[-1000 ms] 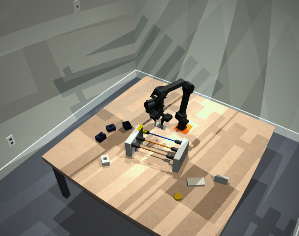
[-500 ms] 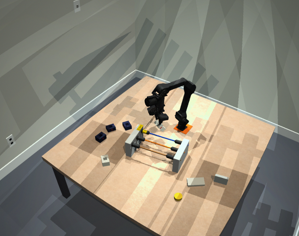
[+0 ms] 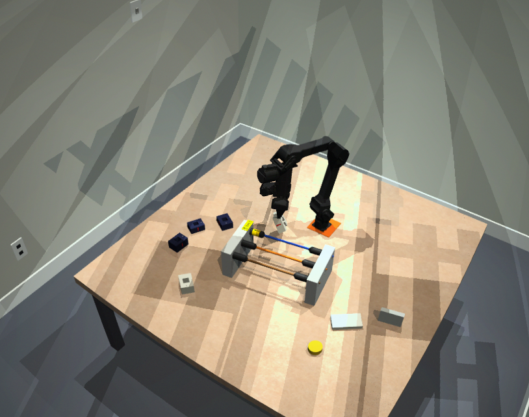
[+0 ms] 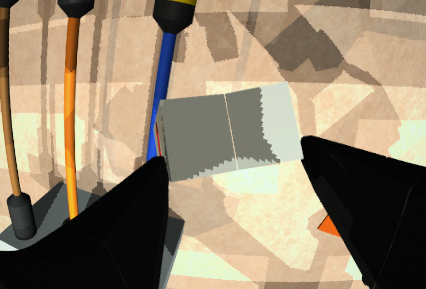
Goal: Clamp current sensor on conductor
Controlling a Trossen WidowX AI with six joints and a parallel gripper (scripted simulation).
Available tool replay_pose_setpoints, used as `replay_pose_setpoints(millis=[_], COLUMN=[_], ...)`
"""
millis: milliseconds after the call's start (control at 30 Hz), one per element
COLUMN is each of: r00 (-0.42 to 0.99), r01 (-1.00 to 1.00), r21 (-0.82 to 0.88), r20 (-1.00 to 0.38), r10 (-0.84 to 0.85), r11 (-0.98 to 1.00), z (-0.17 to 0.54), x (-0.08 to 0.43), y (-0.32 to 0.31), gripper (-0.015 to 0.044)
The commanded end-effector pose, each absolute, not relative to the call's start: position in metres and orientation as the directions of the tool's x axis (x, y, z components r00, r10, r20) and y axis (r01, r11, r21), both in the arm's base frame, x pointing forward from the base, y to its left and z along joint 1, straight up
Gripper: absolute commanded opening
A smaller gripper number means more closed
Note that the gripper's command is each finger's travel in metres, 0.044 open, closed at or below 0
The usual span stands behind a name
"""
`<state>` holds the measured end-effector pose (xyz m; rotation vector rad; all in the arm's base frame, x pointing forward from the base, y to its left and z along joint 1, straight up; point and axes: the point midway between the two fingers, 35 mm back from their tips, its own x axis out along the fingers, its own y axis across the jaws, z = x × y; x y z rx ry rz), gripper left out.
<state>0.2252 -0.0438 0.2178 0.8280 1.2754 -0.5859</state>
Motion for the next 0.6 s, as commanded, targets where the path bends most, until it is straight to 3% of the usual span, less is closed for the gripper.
replay_pose_setpoints(millis=[0, 300, 567], r00=[0.233, 0.268, 0.269], r01=[0.82, 0.906, 0.907], r21=[0.235, 0.28, 0.281], r20=[-0.97, -0.96, -0.96], r10=[0.07, 0.08, 0.08], r11=[0.522, 0.318, 0.313], z=[0.218, 0.217, 0.21], x=[0.232, 0.254, 0.257], y=[-0.041, -0.033, -0.032], gripper=[0.0, 0.0, 0.0])
